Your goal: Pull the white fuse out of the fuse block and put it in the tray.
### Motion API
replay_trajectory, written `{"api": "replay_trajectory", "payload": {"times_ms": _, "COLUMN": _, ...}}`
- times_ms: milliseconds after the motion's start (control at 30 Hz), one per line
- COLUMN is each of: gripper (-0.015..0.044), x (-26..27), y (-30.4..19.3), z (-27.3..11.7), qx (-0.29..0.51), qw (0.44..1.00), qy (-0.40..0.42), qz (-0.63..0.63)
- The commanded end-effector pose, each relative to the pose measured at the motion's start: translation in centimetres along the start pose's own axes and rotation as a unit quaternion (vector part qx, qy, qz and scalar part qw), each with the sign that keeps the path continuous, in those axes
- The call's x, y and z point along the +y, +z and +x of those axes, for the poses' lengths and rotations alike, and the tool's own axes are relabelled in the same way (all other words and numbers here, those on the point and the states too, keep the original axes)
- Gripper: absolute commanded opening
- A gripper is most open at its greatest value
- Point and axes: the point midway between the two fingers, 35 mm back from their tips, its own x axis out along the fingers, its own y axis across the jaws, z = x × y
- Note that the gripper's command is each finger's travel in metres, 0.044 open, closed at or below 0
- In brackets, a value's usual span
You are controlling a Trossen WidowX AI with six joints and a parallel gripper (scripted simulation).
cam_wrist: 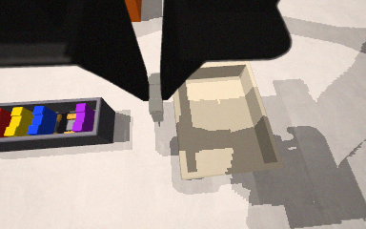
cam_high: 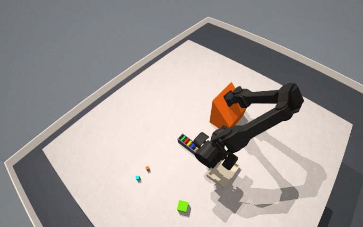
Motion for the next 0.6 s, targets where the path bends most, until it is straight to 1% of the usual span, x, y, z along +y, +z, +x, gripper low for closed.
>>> {"api": "replay_trajectory", "payload": {"times_ms": 0, "gripper": 0.0, "x": 2.6, "y": -0.1, "z": -0.2, "qx": -0.003, "qw": 1.0, "qy": 0.005, "qz": 0.0}}
{"api": "replay_trajectory", "payload": {"times_ms": 200, "gripper": 0.0, "x": 6.3, "y": -1.0, "z": -0.4, "qx": -0.002, "qw": 1.0, "qy": 0.013, "qz": 0.0}}
{"api": "replay_trajectory", "payload": {"times_ms": 567, "gripper": 0.0, "x": 6.5, "y": -1.0, "z": 0.6, "qx": -0.002, "qw": 1.0, "qy": 0.014, "qz": 0.0}}
